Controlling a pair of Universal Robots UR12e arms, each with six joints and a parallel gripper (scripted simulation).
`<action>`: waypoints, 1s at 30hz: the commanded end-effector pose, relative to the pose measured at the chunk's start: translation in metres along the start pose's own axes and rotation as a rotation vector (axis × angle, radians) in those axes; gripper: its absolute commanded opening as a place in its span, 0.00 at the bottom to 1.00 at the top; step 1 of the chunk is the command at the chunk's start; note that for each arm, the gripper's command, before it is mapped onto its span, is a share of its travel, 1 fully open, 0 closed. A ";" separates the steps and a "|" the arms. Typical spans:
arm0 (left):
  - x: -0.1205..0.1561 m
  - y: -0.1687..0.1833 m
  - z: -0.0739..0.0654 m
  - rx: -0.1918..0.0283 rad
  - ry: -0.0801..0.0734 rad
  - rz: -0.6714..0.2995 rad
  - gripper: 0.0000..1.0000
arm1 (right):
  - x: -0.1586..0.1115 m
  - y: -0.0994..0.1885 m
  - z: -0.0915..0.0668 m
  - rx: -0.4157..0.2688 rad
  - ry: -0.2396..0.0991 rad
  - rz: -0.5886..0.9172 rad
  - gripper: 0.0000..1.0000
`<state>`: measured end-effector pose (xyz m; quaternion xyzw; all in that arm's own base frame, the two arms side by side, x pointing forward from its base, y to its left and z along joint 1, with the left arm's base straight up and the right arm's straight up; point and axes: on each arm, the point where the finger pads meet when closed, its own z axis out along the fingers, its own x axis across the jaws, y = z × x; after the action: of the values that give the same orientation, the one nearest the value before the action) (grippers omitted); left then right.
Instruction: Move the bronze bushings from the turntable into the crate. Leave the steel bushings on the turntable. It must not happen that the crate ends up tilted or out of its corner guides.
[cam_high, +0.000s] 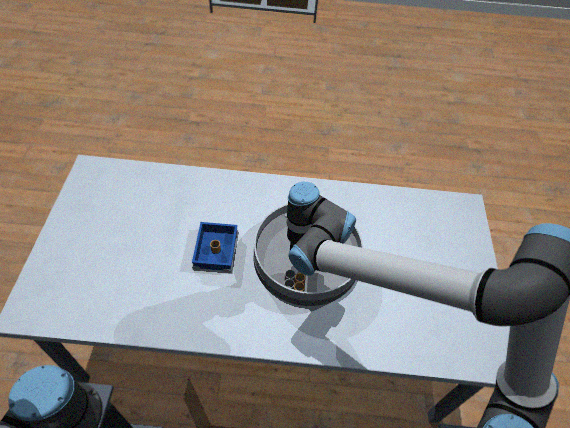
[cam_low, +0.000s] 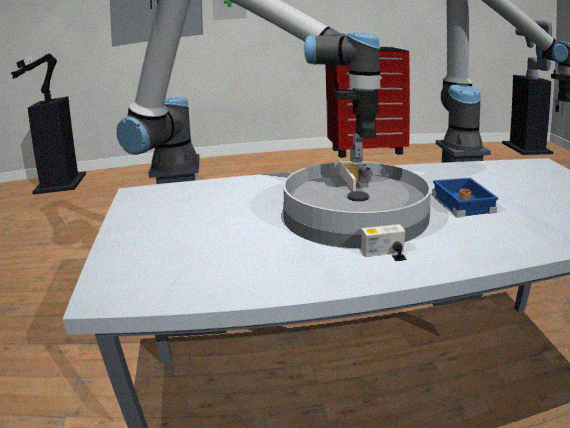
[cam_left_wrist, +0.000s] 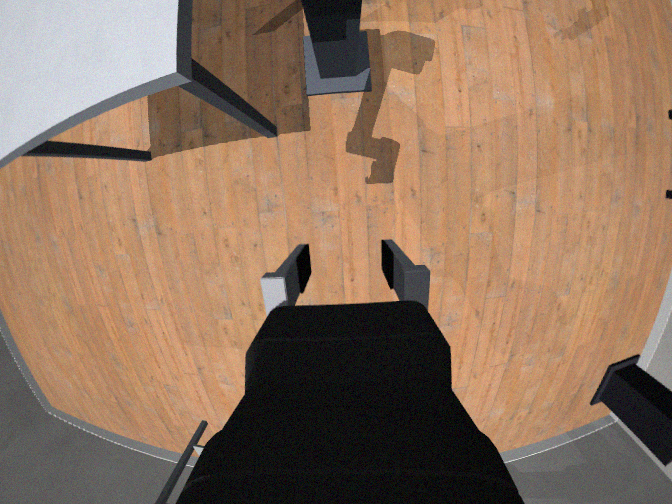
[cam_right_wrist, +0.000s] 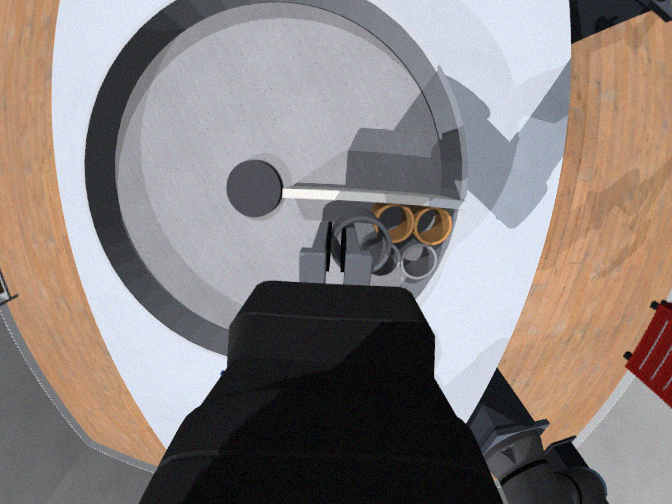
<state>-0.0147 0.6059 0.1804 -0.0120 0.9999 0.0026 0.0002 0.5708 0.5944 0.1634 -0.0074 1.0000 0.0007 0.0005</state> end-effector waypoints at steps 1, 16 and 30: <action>0.002 -0.002 0.003 0.005 0.001 -0.003 1.00 | 0.000 -0.001 0.000 0.001 0.001 0.000 0.00; 0.002 -0.002 0.003 0.005 0.001 -0.003 1.00 | 0.000 -0.001 0.000 0.001 0.001 0.000 0.00; 0.002 -0.002 0.003 0.005 0.001 -0.003 1.00 | -0.020 -0.004 0.000 0.000 0.000 0.001 0.00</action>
<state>-0.0147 0.6059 0.1804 -0.0120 0.9999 0.0026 0.0002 0.5740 0.5933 0.1626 -0.0083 1.0000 0.0000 0.0001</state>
